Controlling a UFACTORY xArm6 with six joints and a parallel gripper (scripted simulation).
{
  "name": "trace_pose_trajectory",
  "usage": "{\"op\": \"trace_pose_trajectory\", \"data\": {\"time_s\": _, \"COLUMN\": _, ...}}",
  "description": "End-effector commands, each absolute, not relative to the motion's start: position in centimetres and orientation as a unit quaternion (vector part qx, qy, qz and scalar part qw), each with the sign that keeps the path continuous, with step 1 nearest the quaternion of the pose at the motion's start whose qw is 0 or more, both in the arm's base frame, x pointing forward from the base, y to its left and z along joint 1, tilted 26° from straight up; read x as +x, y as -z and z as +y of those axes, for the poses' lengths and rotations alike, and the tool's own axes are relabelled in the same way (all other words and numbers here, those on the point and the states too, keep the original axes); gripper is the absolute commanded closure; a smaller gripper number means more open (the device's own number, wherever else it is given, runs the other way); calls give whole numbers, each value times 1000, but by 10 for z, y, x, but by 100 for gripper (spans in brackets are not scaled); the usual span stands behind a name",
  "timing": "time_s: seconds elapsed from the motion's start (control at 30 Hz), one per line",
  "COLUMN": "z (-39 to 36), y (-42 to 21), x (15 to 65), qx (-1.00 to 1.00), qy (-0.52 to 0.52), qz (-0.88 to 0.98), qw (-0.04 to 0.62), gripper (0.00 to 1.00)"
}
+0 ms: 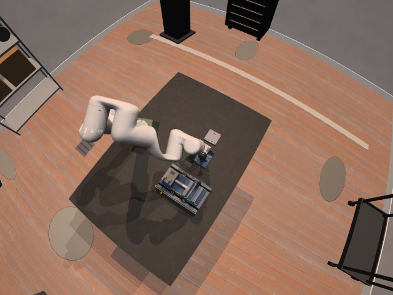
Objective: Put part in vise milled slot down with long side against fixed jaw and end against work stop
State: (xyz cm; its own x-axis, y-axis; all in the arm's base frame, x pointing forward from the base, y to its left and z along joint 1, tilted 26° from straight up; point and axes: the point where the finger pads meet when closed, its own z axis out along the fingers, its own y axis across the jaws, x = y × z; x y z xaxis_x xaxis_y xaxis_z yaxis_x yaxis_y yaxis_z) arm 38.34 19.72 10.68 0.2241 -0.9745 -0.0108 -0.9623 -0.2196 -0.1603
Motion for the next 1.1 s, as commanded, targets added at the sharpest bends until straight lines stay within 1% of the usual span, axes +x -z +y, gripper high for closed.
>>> {"op": "trace_pose_trajectory", "data": {"time_s": 0.0, "z": 199, "y": -108, "x": 384, "qx": -777, "qy": 70, "qz": 623, "qw": 49, "gripper": 100}}
{"op": "trace_pose_trajectory", "data": {"time_s": 1.07, "z": 202, "y": -107, "x": 383, "qx": -758, "qy": 186, "qz": 623, "qw": -46, "gripper": 100}}
